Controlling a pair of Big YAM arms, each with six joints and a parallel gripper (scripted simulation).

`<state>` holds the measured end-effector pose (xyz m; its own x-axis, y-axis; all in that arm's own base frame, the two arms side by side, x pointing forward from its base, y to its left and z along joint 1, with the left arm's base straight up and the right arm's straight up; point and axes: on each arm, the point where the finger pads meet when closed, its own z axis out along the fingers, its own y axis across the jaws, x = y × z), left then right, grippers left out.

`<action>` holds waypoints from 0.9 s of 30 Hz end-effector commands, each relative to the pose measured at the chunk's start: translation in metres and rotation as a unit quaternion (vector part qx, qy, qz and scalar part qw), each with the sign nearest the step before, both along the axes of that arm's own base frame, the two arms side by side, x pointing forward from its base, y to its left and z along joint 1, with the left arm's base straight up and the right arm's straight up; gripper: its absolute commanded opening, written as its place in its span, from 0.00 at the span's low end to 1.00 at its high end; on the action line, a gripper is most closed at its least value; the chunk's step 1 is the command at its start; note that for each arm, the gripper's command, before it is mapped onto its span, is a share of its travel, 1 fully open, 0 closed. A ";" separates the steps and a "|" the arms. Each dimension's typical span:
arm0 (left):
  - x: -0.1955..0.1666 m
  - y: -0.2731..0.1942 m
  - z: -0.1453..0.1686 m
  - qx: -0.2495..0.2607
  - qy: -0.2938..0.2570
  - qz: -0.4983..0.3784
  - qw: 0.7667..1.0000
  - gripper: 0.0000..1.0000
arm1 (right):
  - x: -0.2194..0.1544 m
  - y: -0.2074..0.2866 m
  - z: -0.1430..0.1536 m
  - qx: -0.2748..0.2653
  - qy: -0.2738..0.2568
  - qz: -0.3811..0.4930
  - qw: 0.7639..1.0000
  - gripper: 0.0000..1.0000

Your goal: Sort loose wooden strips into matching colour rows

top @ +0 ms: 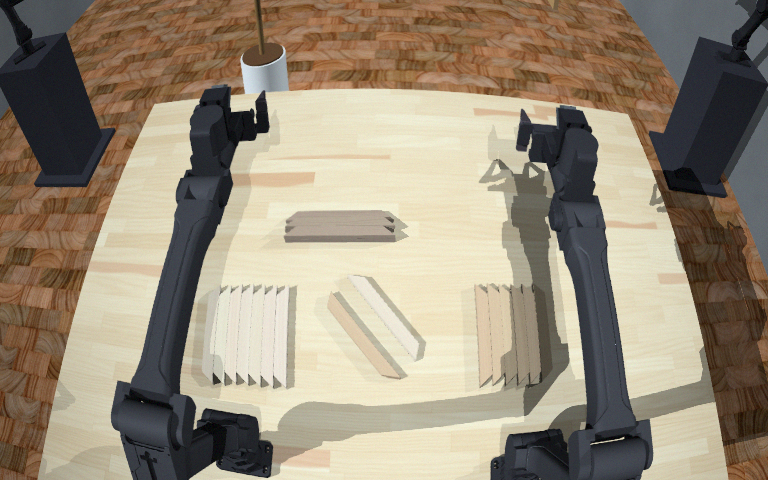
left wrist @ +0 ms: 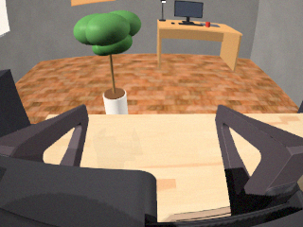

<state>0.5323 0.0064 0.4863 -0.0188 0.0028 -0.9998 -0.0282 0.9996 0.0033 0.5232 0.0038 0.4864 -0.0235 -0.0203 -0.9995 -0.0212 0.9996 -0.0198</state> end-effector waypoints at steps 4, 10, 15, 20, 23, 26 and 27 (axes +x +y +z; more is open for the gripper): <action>-0.019 -0.012 0.018 -0.007 -0.027 -0.020 0.999 1.00 | -0.009 -0.004 0.026 0.021 -0.040 -0.013 0.999 1.00; -0.010 -0.011 0.010 -0.003 -0.019 -0.018 1.000 1.00 | -0.013 0.001 0.069 0.003 -0.074 -0.007 0.997 1.00; -0.014 -0.013 0.005 -0.005 -0.005 -0.020 1.000 0.42 | -0.002 -0.012 0.067 0.021 -0.070 -0.016 0.997 1.00; -0.014 -0.013 0.005 -0.005 -0.005 -0.020 1.000 0.42 | -0.001 -0.011 0.052 0.018 -0.047 -0.016 0.999 1.00; -0.014 -0.009 0.005 -0.005 -0.006 -0.016 1.000 0.42 | 0.000 -0.011 0.049 0.018 -0.042 -0.016 0.999 1.00; -0.014 -0.009 0.006 -0.005 -0.007 -0.016 1.000 0.42 | 0.001 -0.011 0.046 0.018 -0.038 -0.015 0.999 1.00; -0.014 -0.009 0.006 -0.005 -0.007 -0.016 1.000 0.42 | 0.001 -0.011 0.046 0.018 -0.038 -0.015 0.999 1.00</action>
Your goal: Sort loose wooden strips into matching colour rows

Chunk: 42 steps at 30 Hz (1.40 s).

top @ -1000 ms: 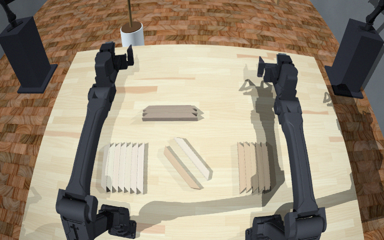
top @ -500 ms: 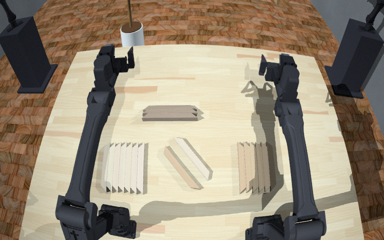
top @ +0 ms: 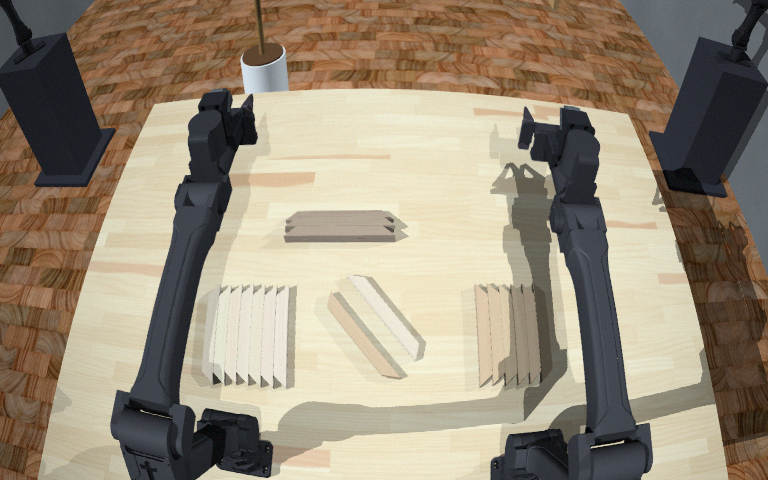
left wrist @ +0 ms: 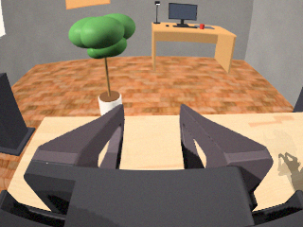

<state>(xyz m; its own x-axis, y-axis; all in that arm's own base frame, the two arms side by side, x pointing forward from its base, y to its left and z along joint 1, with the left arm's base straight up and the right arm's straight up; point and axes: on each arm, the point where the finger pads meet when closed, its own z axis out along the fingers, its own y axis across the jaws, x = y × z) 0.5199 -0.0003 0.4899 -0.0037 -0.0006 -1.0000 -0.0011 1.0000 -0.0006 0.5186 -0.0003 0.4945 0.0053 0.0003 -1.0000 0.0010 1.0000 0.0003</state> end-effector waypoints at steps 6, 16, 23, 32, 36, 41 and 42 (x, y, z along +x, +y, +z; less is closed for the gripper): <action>0.009 -0.014 -0.019 0.028 0.026 -0.014 0.999 0.42 | 0.005 -0.007 0.041 0.007 -0.030 -0.004 1.000 1.00; 0.027 -0.043 -0.018 0.114 0.052 -0.044 0.991 0.42 | -0.003 -0.005 0.049 0.002 -0.038 -0.003 0.999 1.00; 0.033 -0.058 -0.041 0.159 0.084 -0.064 0.982 0.42 | -0.009 -0.006 0.052 -0.001 -0.041 -0.003 0.999 1.00; 0.041 -0.094 -0.091 0.236 0.141 -0.116 0.955 0.42 | 0.002 -0.007 0.023 -0.005 -0.015 -0.004 1.000 1.00; 0.042 -0.094 -0.095 0.247 0.147 -0.119 0.950 0.42 | 0.003 -0.005 0.018 -0.006 -0.011 -0.002 1.000 1.00; 0.042 -0.113 -0.119 0.289 0.171 -0.149 0.930 0.42 | 0.005 -0.005 0.008 -0.007 -0.002 -0.003 1.000 1.00; 0.041 -0.119 -0.125 0.299 0.176 -0.158 0.925 0.42 | 0.005 -0.005 0.006 -0.007 0.000 -0.003 1.000 1.00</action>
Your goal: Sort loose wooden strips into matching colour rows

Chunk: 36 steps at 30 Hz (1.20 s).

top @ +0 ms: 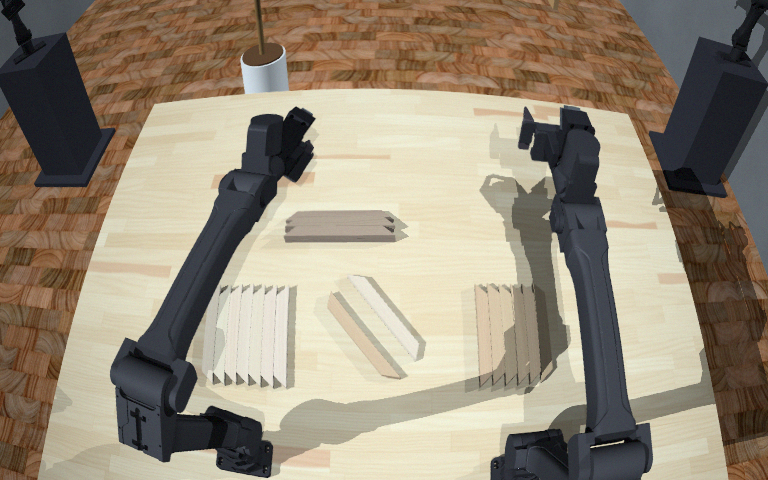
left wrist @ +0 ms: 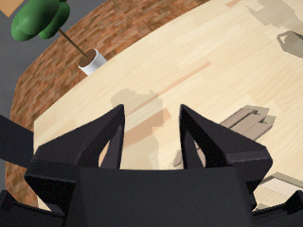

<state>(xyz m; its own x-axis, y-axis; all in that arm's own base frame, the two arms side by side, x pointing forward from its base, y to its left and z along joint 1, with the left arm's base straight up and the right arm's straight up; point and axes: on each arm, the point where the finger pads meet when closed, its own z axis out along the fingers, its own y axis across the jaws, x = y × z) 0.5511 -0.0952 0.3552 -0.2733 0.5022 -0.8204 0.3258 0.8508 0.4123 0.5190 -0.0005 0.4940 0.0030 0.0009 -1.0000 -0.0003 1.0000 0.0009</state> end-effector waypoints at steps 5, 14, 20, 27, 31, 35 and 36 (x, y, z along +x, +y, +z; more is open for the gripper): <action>0.008 -0.044 -0.015 0.095 0.031 -0.077 0.992 0.42 | 0.004 -0.004 -0.001 -0.007 0.005 -0.003 1.000 1.00; 0.004 -0.062 -0.046 0.149 0.065 -0.122 0.979 0.42 | -0.001 -0.004 0.035 -0.007 -0.024 -0.004 1.000 1.00; -0.005 -0.087 -0.075 0.197 0.094 -0.174 0.960 0.42 | -0.002 -0.003 0.044 -0.007 -0.032 -0.004 0.999 1.00; -0.012 -0.101 -0.099 0.235 0.117 -0.214 0.941 0.42 | -0.003 -0.003 0.046 -0.007 -0.033 -0.003 0.999 1.00; -0.017 -0.109 -0.112 0.260 0.129 -0.241 0.926 0.42 | -0.005 -0.003 0.047 -0.008 -0.034 -0.003 0.999 1.00; -0.027 -0.123 -0.131 0.288 0.145 -0.278 0.905 0.42 | -0.006 -0.002 0.049 -0.007 -0.035 -0.003 0.999 1.00; -0.029 -0.126 -0.135 0.295 0.148 -0.286 0.900 0.42 | -0.006 -0.002 0.049 -0.007 -0.035 -0.003 0.999 1.00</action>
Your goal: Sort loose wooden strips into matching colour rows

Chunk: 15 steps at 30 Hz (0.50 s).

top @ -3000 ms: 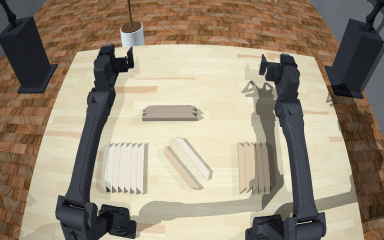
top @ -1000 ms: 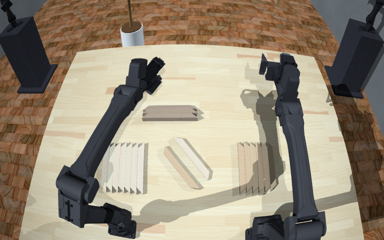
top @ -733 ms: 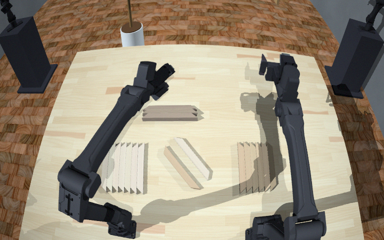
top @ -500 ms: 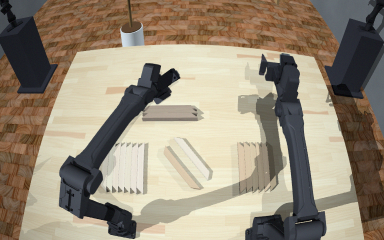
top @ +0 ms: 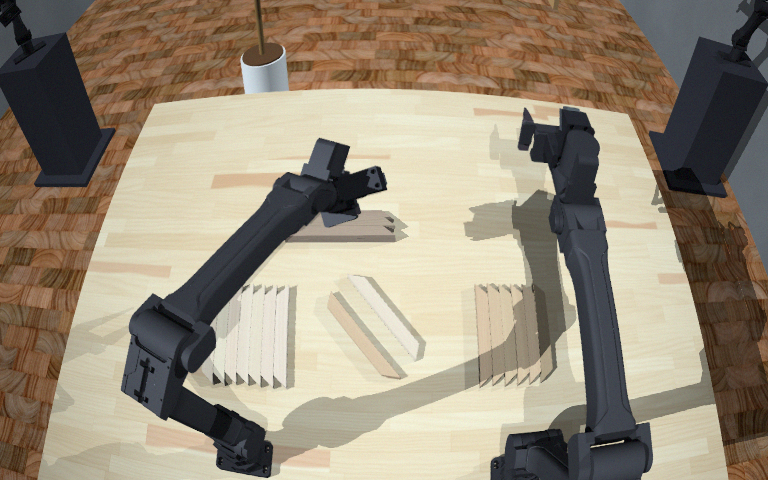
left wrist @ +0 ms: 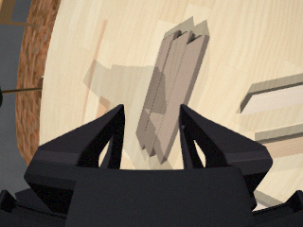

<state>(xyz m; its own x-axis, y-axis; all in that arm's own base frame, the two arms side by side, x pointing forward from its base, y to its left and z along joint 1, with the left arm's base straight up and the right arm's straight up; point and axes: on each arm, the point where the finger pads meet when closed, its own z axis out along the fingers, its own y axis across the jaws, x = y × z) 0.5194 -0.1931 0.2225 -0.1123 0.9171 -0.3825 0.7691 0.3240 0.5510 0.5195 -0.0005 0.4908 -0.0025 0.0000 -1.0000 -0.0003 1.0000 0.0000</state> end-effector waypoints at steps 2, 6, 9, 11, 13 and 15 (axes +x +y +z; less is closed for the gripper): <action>-0.003 -0.036 -0.011 0.059 0.018 -0.088 0.994 0.42 | -0.007 -0.002 0.053 -0.006 -0.039 -0.003 0.999 1.00; -0.010 -0.045 -0.024 0.080 0.032 -0.117 0.989 0.42 | -0.007 -0.002 0.054 -0.006 -0.040 -0.003 0.999 1.00; -0.010 -0.043 -0.027 0.090 0.036 -0.125 0.987 0.42 | -0.008 -0.002 0.060 -0.006 -0.051 -0.003 0.999 1.00; -0.015 -0.047 -0.035 0.103 0.045 -0.144 0.983 0.42 | -0.009 -0.002 0.062 -0.006 -0.053 -0.002 0.999 1.00; -0.022 -0.054 -0.044 0.118 0.055 -0.166 0.978 0.42 | -0.008 -0.002 0.062 -0.006 -0.054 -0.002 0.998 1.00; -0.030 -0.059 -0.054 0.131 0.065 -0.188 0.971 0.42 | -0.006 -0.001 0.060 -0.006 -0.054 -0.002 0.999 1.00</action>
